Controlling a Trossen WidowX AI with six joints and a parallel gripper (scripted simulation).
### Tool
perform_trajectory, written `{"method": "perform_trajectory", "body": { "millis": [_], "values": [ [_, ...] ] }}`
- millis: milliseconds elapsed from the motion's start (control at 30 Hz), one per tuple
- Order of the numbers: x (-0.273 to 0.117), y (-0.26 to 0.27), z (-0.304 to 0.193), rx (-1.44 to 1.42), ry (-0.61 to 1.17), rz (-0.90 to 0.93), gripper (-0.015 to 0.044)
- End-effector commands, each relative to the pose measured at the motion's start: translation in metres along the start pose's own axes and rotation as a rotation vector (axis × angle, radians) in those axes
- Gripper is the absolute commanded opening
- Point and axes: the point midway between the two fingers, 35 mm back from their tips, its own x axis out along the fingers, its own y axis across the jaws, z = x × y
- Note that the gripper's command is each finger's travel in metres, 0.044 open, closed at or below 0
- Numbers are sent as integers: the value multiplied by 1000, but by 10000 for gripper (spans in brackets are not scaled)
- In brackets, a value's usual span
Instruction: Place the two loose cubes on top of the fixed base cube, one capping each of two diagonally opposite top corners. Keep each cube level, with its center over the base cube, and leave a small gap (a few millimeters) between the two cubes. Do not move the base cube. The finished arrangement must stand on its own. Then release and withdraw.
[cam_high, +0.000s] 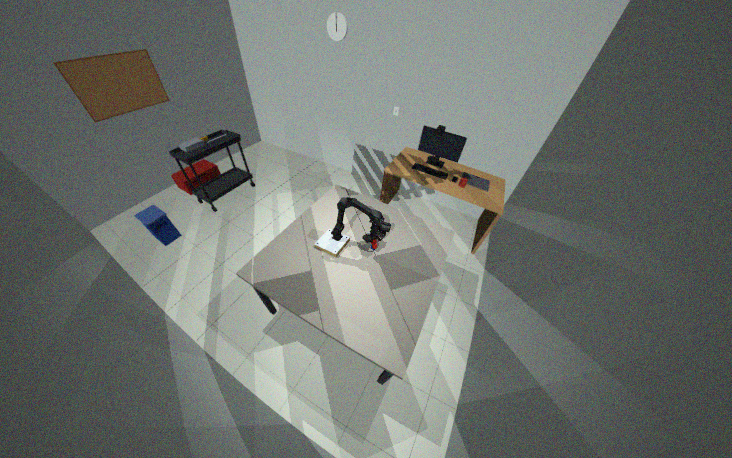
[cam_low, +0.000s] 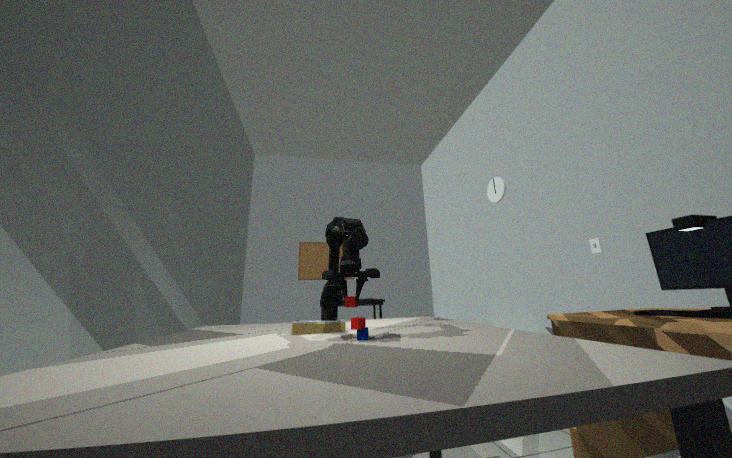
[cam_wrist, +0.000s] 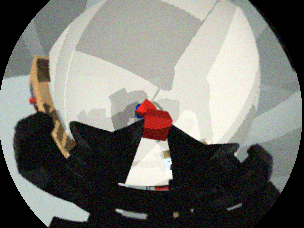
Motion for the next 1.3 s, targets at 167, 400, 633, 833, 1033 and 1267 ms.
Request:
{"method": "perform_trajectory", "body": {
  "millis": [167,400,633,833,1033,1267],
  "values": [
    [2,20,-15,235,6,2,105],
    [4,34,-28,419,9,1,105],
    [5,42,-36,537,11,-1,105],
    [12,42,-36,541,12,0,105],
    [31,41,-36,553,15,1,105],
    [35,40,-37,556,16,2,105]
  ]
}}
